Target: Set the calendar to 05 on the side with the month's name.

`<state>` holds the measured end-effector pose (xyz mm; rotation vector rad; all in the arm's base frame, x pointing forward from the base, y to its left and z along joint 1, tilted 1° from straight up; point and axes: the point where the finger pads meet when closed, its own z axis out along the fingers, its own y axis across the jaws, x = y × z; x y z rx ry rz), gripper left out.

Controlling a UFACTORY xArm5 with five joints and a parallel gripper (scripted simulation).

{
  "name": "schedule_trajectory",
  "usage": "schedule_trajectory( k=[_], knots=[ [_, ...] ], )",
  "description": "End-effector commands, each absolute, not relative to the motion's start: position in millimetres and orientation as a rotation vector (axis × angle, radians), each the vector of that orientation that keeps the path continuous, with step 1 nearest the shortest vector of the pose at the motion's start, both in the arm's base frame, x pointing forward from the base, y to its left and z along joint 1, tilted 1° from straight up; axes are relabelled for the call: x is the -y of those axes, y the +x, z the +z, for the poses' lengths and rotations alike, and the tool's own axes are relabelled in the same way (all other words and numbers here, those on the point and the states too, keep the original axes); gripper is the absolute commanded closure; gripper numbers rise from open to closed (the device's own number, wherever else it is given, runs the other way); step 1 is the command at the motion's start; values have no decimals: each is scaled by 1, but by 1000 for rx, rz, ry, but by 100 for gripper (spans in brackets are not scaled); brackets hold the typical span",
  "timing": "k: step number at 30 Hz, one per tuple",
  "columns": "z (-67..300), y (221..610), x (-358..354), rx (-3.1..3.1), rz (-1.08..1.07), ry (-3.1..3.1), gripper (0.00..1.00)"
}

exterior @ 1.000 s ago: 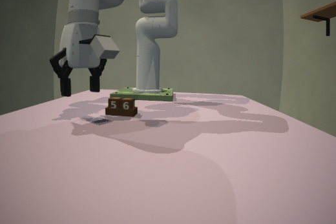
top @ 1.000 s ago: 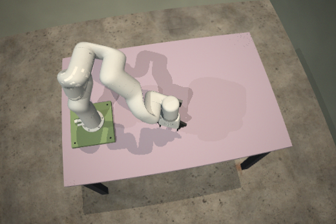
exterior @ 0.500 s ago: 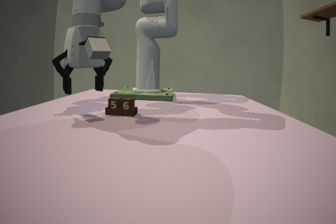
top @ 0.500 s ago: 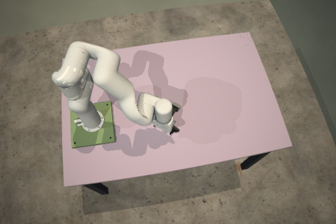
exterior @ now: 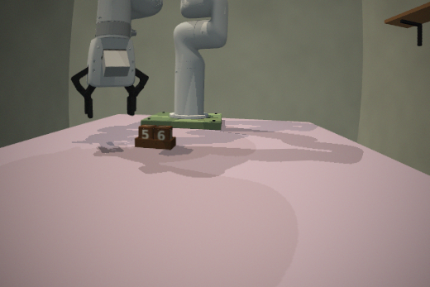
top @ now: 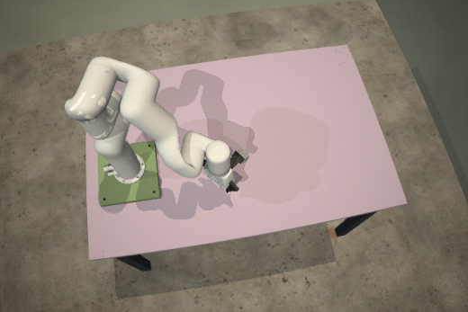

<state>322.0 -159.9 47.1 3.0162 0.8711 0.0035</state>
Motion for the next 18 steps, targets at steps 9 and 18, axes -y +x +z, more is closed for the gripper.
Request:
schedule_trajectory(
  k=[9,18],
  knots=[
    [49,291,164,-522,12,3092,0],
    [49,280,167,-176,14,3130,0]
  ],
)
